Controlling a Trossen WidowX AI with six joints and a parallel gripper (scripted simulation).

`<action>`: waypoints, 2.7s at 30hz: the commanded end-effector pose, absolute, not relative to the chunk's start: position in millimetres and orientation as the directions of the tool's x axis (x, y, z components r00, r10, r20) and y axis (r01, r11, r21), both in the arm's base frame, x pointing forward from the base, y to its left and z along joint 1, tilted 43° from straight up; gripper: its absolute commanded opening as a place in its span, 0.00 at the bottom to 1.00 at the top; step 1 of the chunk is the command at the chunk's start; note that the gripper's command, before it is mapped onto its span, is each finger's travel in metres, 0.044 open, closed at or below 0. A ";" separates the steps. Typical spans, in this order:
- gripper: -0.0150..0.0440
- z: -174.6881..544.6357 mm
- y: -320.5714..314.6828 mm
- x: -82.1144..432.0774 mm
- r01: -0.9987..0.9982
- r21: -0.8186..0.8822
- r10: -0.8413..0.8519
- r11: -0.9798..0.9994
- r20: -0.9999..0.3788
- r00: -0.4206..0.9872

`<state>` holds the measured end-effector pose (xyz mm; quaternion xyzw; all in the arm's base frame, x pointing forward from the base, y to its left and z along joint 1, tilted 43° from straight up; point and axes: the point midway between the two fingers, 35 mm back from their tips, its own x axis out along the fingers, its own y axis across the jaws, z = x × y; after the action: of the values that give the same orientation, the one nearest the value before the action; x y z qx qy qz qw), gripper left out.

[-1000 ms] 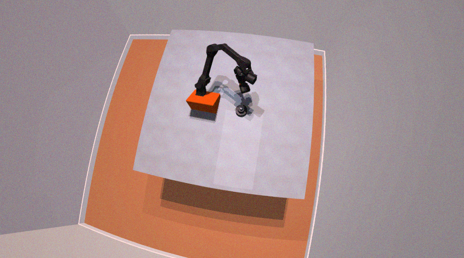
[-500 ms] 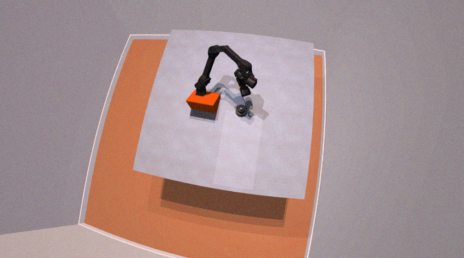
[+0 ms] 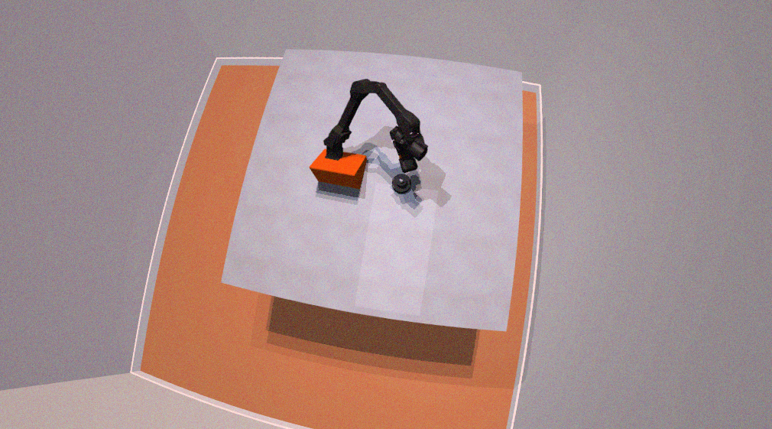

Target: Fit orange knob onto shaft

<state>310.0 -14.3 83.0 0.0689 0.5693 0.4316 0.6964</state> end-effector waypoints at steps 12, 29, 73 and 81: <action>0.25 38.8 -36.5 314.5 -0.527 0.580 0.673 0.621 -0.739 -0.020; 0.25 7.2 -46.6 314.2 -0.525 0.585 0.678 0.618 -0.734 -0.020; 0.25 -7.9 -33.0 313.1 -0.526 0.585 0.679 0.617 -0.734 -0.020; 0.25 -6.1 -35.1 314.7 -0.598 0.553 0.679 0.580 -0.734 -0.020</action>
<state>313.4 -33.9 -7.0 0.0585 0.5632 0.4399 0.6971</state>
